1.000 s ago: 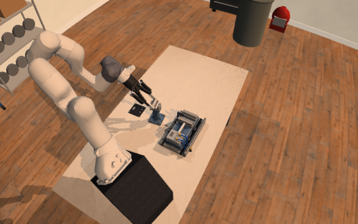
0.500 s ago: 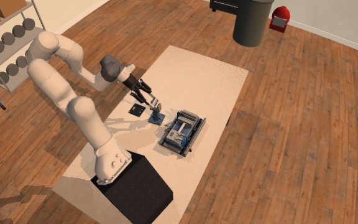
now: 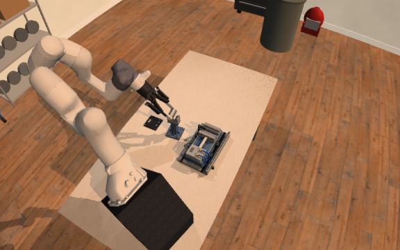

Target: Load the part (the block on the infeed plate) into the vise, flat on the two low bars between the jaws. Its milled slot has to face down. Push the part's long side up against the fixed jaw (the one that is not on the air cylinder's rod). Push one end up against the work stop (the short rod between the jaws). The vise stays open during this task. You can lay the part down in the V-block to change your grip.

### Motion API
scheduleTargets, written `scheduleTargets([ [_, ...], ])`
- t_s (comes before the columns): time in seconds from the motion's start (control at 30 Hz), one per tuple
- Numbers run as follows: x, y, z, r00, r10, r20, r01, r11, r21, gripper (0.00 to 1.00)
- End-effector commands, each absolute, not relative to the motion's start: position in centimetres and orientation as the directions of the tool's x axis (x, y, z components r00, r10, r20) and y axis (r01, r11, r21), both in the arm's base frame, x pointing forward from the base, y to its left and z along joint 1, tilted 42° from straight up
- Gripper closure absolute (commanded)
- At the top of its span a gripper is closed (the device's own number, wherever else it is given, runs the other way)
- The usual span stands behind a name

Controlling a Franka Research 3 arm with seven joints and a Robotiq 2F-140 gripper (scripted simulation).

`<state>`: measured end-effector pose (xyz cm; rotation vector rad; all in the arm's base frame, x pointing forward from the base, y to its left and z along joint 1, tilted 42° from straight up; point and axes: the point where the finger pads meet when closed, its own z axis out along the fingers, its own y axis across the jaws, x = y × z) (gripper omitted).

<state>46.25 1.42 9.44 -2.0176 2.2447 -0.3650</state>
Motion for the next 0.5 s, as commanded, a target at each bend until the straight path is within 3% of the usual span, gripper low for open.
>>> scheduleTargets([
  [0.0, 45.96, 1.24, 9.47, -0.105, -0.991, 0.087, -0.968, 0.082, -0.237, 1.0],
  [0.47, 45.81, 0.83, 9.95, -0.105, -0.991, 0.087, -0.968, 0.082, -0.237, 1.0],
])
